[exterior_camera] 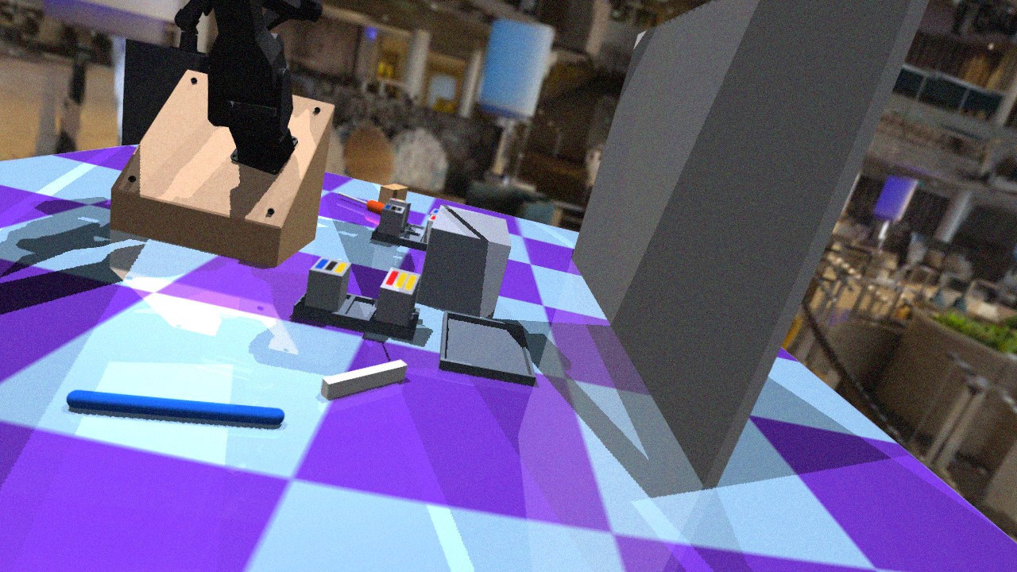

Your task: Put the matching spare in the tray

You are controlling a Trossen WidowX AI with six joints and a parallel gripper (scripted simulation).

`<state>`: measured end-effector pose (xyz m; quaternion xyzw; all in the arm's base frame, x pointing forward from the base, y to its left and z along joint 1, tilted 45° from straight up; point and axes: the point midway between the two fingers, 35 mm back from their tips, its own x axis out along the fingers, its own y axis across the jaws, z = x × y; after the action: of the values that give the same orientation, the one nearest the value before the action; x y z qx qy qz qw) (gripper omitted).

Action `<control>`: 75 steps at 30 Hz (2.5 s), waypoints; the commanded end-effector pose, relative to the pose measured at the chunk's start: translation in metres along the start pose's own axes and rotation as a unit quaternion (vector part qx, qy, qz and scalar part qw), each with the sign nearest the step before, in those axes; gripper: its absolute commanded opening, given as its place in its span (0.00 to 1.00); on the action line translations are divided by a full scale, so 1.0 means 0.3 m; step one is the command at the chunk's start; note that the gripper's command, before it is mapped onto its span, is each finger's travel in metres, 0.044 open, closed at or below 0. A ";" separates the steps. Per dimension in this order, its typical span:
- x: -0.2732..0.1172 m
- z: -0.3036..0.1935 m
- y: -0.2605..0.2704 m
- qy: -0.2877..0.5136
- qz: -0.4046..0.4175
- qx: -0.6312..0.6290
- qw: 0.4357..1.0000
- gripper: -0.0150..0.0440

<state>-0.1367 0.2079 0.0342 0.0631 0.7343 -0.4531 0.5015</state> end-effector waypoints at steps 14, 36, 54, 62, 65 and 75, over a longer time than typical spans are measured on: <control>-0.134 0.048 0.175 -0.003 0.061 -0.057 0.997 1.00; -0.664 0.746 0.683 -0.235 0.117 -0.224 0.939 1.00; -0.843 1.345 0.631 -0.331 -0.074 -0.322 0.884 1.00; -0.843 1.345 0.631 -0.331 -0.074 -0.322 0.884 1.00; -0.843 1.345 0.631 -0.331 -0.074 -0.322 0.884 1.00; -0.837 1.376 0.387 -0.338 -0.012 -0.157 0.928 1.00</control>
<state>0.3439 0.0885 0.1066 -0.2394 0.6105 -0.2876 0.6980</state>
